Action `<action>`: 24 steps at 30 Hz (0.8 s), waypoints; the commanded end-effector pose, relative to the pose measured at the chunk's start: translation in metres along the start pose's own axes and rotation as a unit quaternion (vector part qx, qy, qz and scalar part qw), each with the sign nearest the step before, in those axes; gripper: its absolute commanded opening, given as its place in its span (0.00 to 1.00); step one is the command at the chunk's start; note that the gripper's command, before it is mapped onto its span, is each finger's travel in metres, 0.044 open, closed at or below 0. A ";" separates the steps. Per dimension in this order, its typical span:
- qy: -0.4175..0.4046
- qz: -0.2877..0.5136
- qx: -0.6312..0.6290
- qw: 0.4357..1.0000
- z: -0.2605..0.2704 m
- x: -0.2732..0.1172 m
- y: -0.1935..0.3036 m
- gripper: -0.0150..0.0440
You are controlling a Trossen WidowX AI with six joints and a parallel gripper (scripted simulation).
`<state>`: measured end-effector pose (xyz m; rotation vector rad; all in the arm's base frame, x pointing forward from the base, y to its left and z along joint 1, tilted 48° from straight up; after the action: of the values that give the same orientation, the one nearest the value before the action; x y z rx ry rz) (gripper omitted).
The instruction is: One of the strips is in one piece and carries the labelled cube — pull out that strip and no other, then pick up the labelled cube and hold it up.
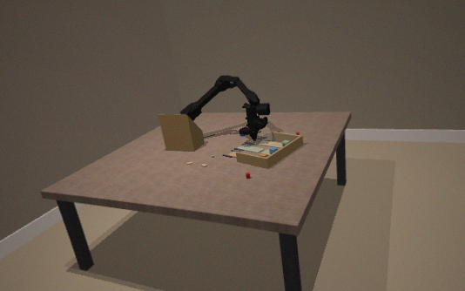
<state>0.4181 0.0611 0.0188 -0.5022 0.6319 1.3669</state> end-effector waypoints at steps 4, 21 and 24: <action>-0.001 0.000 0.001 1.000 0.000 0.002 0.000 0.25; -0.002 0.000 0.001 1.000 0.000 0.004 0.000 0.25; -0.002 0.000 0.001 1.000 0.000 0.004 0.000 0.25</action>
<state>0.4181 0.0613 0.0181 -0.4989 0.6333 1.3642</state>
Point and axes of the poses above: the point midway between the two fingers, 35 mm back from their tips, its own x axis out along the fingers, its own z axis across the jaws, y = z × x, the point moved 1 cm from there along -x, back along the fingers, and after that the axes turned 12 degrees about -x, right-handed, at the moved point
